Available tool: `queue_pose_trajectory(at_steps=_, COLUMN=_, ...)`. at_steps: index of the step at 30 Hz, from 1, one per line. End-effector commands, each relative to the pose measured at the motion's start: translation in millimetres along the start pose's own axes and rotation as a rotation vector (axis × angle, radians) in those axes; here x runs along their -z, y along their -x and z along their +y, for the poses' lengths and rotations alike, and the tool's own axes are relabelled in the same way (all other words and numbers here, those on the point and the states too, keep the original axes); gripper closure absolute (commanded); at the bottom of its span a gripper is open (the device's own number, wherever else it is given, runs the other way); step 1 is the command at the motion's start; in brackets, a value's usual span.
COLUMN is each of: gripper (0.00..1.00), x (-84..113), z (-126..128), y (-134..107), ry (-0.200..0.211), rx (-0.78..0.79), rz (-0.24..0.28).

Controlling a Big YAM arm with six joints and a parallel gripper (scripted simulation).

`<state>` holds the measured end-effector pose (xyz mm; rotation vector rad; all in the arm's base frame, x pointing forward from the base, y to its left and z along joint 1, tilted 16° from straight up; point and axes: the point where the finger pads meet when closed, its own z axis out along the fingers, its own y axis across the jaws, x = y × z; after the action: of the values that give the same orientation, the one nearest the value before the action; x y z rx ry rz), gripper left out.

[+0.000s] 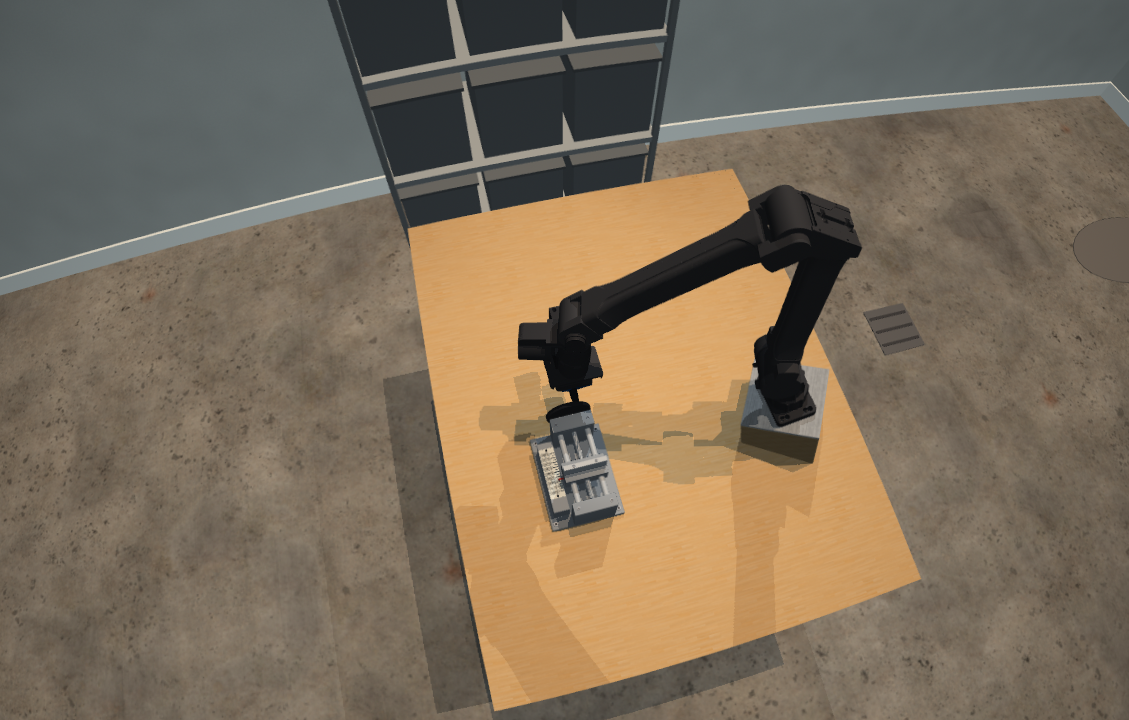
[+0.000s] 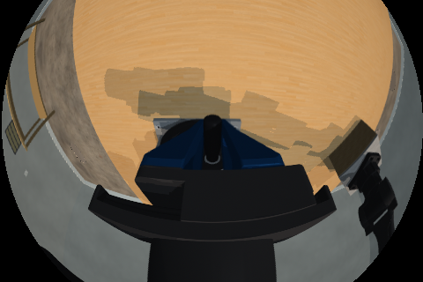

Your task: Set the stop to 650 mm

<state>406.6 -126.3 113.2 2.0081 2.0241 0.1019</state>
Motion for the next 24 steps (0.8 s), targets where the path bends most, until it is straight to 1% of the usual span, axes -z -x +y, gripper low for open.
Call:
queue_pose_trajectory(at_steps=1, gripper=0.94, x=6.0, z=-7.7, y=8.1, ry=0.006, rx=-0.004, rz=-0.012)
queue_pose_trajectory(at_steps=5, gripper=0.94, x=2.6, z=-7.2, y=8.3, ry=0.009, rx=-0.004, rz=-0.012)
queue_pose_trajectory(at_steps=6, gripper=0.94, x=-4.8, z=-12.6, y=6.3, ry=-0.018, rx=-0.002, rz=-0.004)
queue_pose_trajectory(at_steps=8, gripper=0.94, x=-9.0, z=-10.9, y=7.3, ry=-0.007, rx=-0.003, rz=-0.007)
queue_pose_trajectory(at_steps=10, gripper=0.94, x=-12.7, z=-13.1, y=6.9, ry=-0.012, rx=-0.002, rz=-0.006)
queue_pose_trajectory(at_steps=15, gripper=0.94, x=-14.4, z=-14.8, y=6.7, ry=-0.014, rx=-0.002, rz=-0.005)
queue_pose_trajectory(at_steps=16, gripper=0.94, x=-14.4, z=-16.8, y=6.1, ry=-0.022, rx=-0.002, rz=-0.003)
queue_pose_trajectory(at_steps=19, gripper=0.94, x=-15.9, z=-15.0, y=6.8, ry=-0.012, rx=-0.002, rz=-0.006)
queue_pose_trajectory(at_steps=24, gripper=0.94, x=-19.7, z=-16.4, y=6.7, ry=-0.012, rx=-0.002, rz=-0.005)
